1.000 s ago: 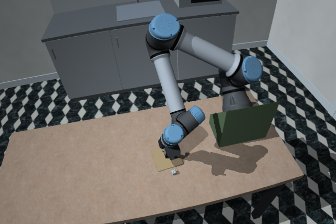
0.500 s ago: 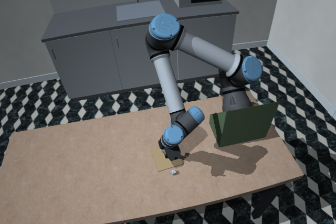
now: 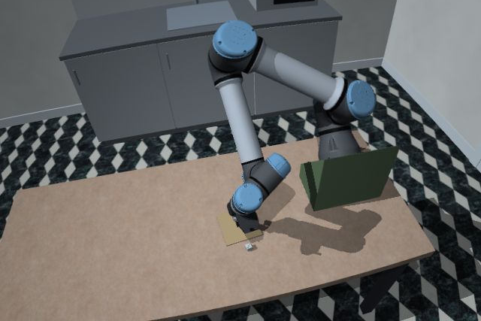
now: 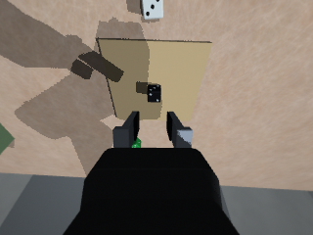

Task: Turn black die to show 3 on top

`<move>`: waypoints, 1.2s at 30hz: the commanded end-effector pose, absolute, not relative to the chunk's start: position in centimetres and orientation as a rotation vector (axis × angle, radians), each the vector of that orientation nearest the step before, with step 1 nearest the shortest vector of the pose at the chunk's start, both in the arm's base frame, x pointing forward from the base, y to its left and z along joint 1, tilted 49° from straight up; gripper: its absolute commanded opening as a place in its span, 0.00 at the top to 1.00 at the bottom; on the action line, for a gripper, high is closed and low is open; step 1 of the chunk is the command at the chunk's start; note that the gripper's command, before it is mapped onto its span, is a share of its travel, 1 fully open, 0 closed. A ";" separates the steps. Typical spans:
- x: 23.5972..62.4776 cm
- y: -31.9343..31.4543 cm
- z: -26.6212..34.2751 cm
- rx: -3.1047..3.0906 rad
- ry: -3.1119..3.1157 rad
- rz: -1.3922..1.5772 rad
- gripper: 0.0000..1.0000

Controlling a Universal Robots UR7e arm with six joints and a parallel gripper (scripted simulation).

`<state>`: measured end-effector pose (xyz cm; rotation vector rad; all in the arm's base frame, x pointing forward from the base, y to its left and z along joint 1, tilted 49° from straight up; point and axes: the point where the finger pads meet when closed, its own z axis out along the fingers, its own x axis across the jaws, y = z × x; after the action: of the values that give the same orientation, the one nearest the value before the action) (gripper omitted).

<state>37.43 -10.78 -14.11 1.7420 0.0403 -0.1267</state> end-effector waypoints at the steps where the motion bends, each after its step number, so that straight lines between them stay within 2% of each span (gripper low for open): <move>1: 37.4 -10.7 -14.4 1.734 0.034 -0.131 0.30; 36: 36.9 -10.8 -16.3 1.650 0.009 -0.157 0.30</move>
<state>36.91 -10.85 -16.20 1.6707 0.0157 -0.1519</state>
